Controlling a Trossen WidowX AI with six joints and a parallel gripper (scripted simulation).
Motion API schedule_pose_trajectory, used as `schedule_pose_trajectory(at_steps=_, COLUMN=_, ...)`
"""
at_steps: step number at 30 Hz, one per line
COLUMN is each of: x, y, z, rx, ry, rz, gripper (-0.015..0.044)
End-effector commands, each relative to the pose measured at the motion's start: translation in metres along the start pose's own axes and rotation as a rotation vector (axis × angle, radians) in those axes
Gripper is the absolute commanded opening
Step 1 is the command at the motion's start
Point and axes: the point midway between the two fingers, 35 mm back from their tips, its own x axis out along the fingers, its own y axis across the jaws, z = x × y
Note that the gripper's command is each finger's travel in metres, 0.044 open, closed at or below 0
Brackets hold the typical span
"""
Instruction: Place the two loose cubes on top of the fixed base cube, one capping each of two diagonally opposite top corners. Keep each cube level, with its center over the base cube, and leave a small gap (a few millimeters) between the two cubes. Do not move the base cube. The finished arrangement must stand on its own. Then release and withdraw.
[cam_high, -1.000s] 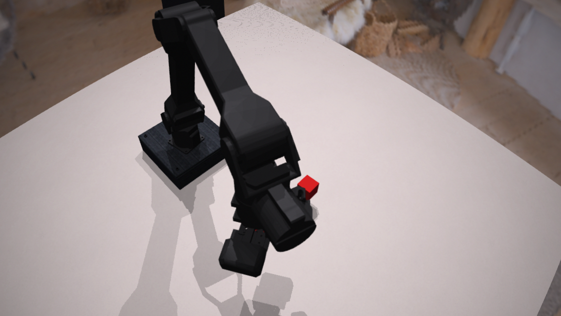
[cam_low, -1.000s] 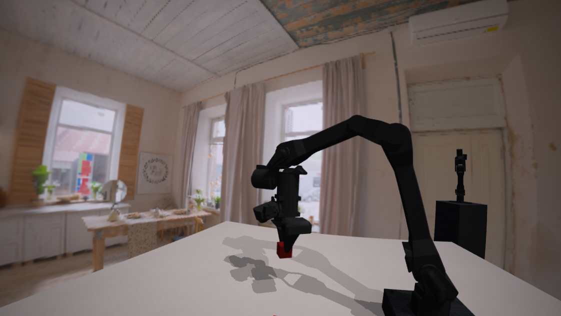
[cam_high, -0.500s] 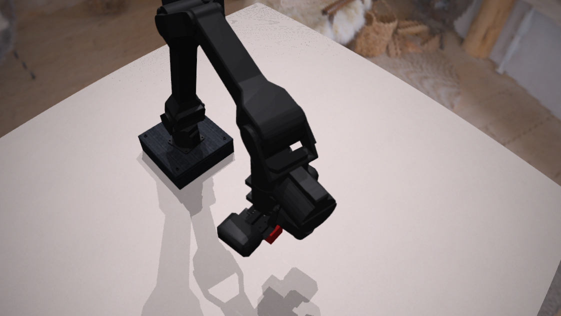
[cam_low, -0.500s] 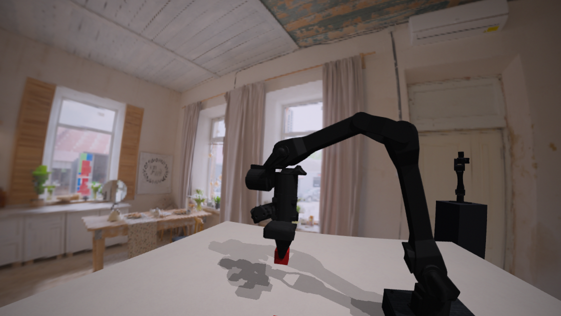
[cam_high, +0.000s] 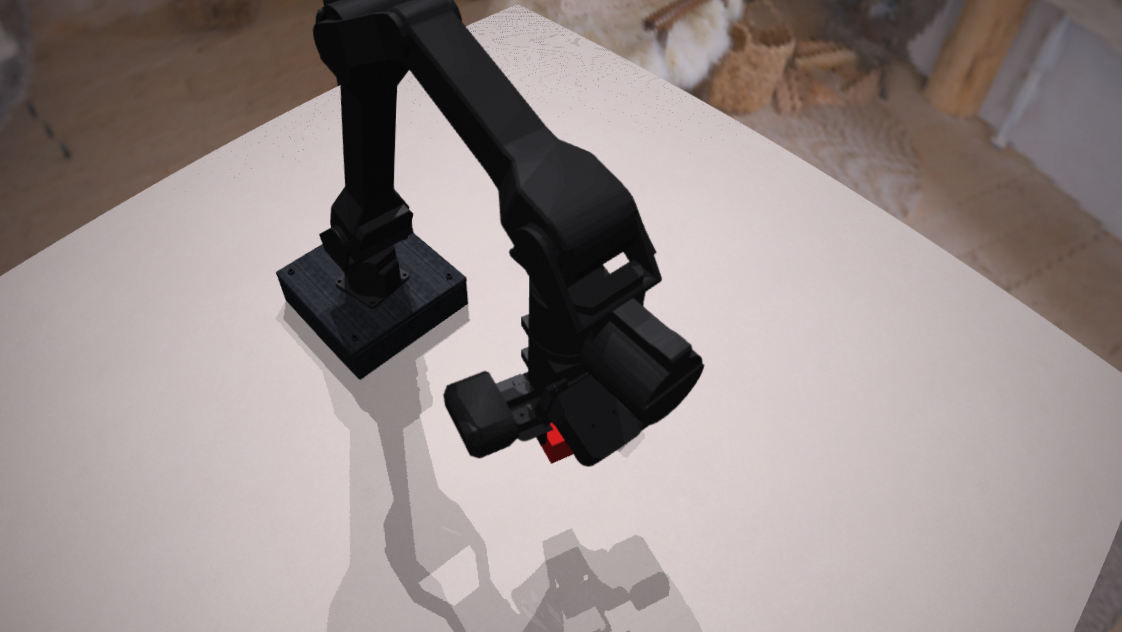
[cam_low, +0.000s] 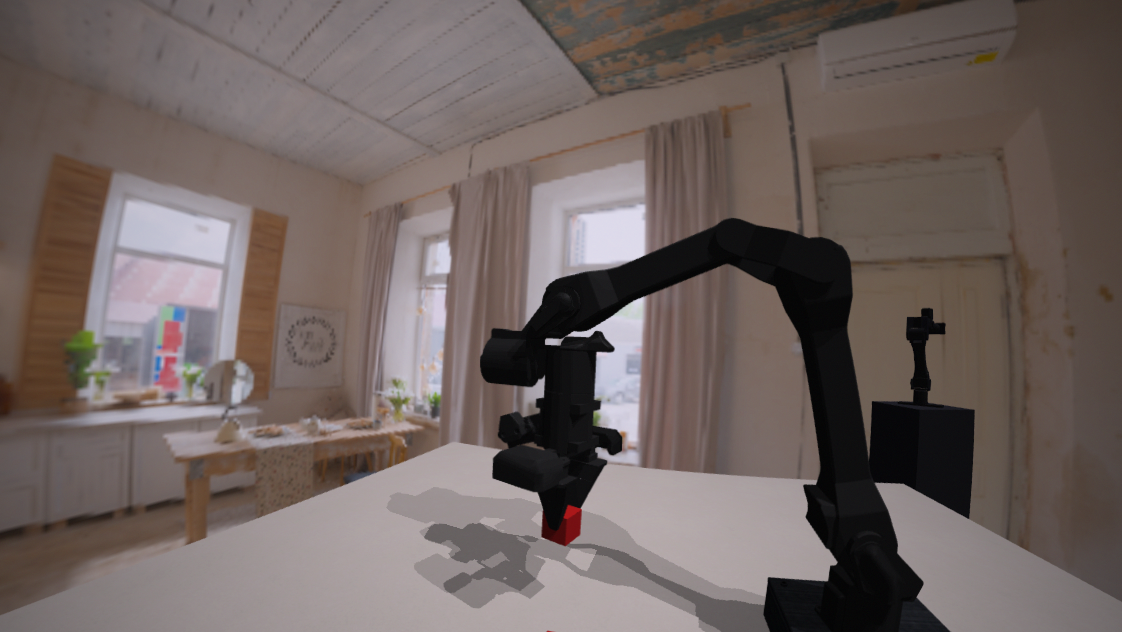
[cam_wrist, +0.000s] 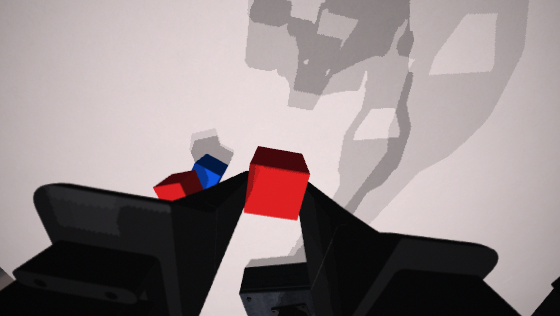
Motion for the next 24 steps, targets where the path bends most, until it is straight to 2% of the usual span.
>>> schedule_pose_trajectory(at_steps=1, x=0.001, y=0.007, z=-0.004, rx=0.107, ry=0.000, rz=0.003, gripper=0.0105)
schedule_pose_trajectory(at_steps=24, x=0.004, y=0.045, z=-0.033, rx=0.766, ry=0.004, rz=0.005, gripper=0.0105)
